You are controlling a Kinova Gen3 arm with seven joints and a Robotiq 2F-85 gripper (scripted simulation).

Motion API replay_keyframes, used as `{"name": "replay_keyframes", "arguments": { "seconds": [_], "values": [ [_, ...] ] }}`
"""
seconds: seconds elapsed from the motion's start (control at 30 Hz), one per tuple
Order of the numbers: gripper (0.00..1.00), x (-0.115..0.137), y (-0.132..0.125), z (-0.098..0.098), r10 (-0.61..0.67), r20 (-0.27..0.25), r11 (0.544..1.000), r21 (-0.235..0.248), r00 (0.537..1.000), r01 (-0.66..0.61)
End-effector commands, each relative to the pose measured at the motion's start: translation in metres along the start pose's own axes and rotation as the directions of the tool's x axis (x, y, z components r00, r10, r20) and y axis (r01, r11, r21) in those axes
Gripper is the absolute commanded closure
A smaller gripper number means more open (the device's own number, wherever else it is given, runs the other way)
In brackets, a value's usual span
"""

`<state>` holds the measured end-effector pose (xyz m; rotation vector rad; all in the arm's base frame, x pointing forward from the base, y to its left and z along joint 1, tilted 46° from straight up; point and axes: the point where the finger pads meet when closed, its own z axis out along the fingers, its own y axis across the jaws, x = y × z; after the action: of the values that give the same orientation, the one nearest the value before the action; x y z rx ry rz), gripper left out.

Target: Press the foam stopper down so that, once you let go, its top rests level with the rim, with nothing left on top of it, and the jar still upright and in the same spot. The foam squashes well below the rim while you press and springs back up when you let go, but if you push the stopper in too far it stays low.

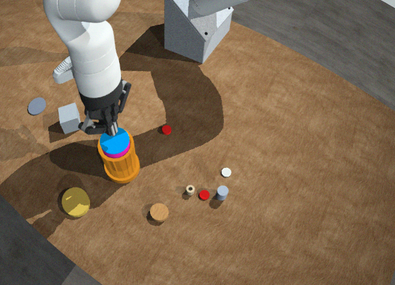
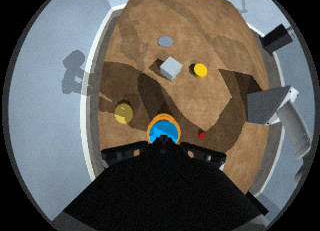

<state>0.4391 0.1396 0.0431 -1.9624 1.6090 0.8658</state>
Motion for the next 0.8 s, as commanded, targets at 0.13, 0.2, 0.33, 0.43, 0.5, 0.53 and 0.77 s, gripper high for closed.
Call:
{"name": "replay_keyframes", "arguments": {
  "seconds": [0.13,0.2,0.33,0.43,0.5,0.53,0.77],
  "values": [
    [1.0,0.0,-0.001,0.002,0.001,-0.001,1.0,0.002,1.0,-0.001],
    [1.0,0.0,-0.001,0.006,0.001,-0.001,1.0,0.002,1.0,-0.001],
    [1.0,0.0,-0.001,0.018,0.001,-0.001,1.0,0.002,1.0,-0.001],
    [1.0,0.0,-0.001,0.025,0.001,-0.001,1.0,0.002,1.0,-0.001],
    [1.0,0.0,-0.001,0.027,0.001,-0.001,1.0,0.002,1.0,-0.001],
    [1.0,0.0,-0.001,0.027,0.001,-0.001,1.0,0.002,1.0,-0.001],
    [1.0,0.0,-0.001,0.027,0.001,-0.001,1.0,0.002,1.0,-0.001]
  ]
}}
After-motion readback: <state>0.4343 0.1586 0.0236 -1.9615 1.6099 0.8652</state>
